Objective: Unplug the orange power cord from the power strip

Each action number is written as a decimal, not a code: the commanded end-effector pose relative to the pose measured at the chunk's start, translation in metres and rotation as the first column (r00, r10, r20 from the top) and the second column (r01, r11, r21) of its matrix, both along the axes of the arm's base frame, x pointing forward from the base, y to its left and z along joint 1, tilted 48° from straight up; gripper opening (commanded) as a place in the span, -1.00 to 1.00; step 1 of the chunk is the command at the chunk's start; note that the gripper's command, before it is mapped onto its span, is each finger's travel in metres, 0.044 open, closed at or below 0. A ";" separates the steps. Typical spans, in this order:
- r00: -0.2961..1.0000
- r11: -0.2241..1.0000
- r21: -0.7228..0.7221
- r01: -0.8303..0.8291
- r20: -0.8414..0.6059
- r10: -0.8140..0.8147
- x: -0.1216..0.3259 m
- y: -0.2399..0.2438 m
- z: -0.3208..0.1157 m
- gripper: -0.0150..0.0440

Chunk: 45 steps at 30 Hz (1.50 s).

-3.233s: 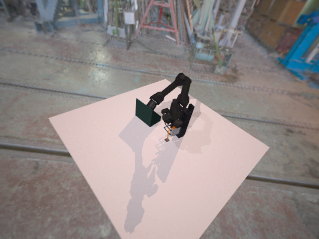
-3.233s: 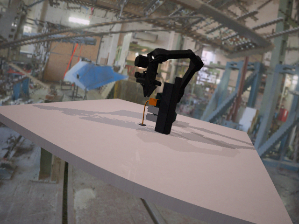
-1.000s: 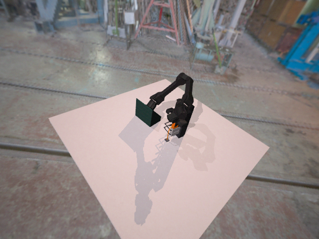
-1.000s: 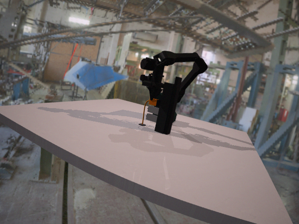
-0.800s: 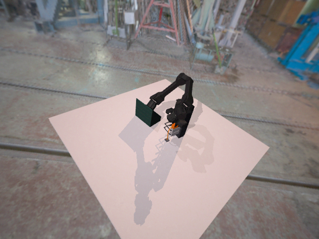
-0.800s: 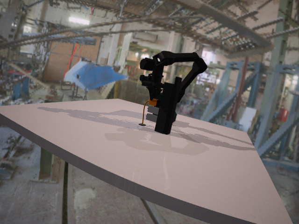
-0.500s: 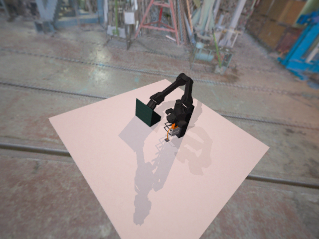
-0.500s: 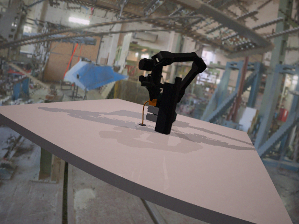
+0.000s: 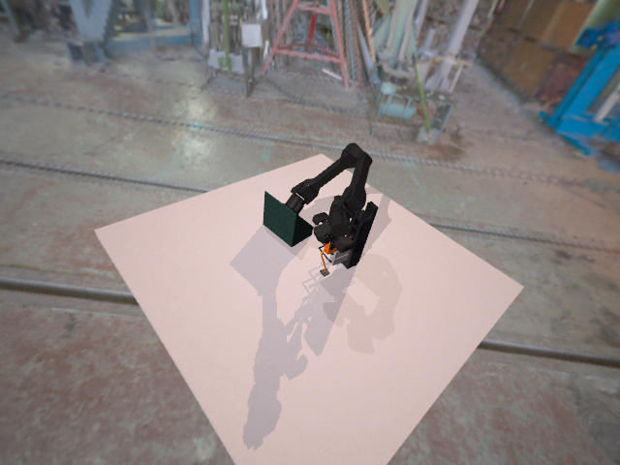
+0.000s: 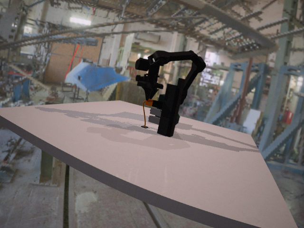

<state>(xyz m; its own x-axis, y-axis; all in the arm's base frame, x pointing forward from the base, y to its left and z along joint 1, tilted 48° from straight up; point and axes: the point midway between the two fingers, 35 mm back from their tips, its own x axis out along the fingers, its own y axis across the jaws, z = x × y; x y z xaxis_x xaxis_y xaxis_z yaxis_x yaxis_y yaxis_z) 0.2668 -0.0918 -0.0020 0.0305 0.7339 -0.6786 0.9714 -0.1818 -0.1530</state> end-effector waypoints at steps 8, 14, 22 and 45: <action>1.000 1.000 -0.007 0.012 0.009 -0.011 0.002 0.003 0.003 0.31; 1.000 1.000 -0.009 0.012 0.009 -0.012 0.001 -0.003 -0.001 0.84; 1.000 1.000 -0.012 0.012 0.009 -0.012 -0.013 -0.045 -0.032 1.00; 1.000 1.000 -0.012 0.012 0.009 -0.012 -0.013 -0.045 -0.032 1.00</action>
